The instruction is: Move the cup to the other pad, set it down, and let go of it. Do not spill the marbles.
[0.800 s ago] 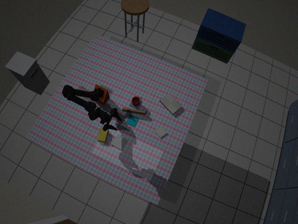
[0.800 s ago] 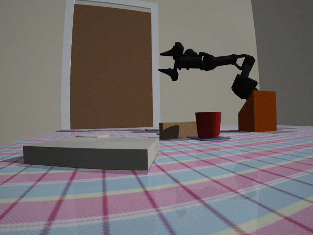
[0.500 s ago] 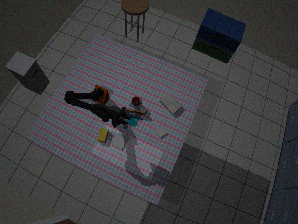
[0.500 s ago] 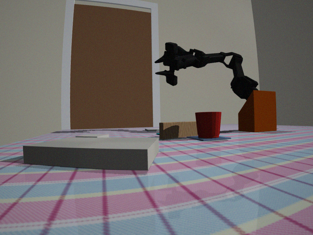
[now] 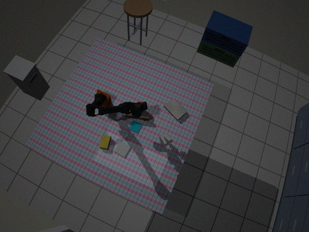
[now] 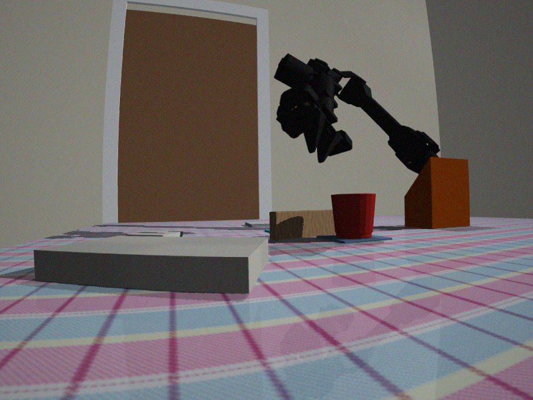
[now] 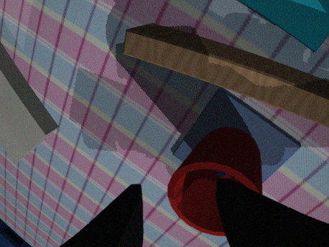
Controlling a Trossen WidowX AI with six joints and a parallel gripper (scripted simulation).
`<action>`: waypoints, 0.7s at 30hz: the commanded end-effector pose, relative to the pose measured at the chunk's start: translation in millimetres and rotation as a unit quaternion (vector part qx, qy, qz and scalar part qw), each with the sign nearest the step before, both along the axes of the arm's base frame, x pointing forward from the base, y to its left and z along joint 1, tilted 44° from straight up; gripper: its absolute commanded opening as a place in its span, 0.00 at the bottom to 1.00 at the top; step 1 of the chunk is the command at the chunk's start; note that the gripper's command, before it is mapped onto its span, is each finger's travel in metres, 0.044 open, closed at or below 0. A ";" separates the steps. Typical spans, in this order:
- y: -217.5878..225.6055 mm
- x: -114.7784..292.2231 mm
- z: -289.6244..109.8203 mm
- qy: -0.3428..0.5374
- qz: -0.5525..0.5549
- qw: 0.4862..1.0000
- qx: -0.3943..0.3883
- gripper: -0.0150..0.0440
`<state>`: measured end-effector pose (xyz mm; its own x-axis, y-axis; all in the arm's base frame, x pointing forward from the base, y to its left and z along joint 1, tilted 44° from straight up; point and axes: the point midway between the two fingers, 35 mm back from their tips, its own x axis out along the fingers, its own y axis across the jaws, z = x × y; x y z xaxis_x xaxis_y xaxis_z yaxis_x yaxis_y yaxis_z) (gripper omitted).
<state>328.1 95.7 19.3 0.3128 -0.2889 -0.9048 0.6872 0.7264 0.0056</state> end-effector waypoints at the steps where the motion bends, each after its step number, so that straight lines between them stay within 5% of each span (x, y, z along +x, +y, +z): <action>1: 7.8 -20.7 -30.5 0.044 -0.051 0.996 -0.064 0.50; 7: 7.9 -55.9 -67.2 0.070 -0.109 0.972 -0.197 0.50; 21: 1.5 -55.0 -74.1 0.070 -0.110 0.971 -0.201 0.50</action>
<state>271.7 99.7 -52.7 0.0802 -0.6711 -0.7371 0.8004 0.4840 -0.3536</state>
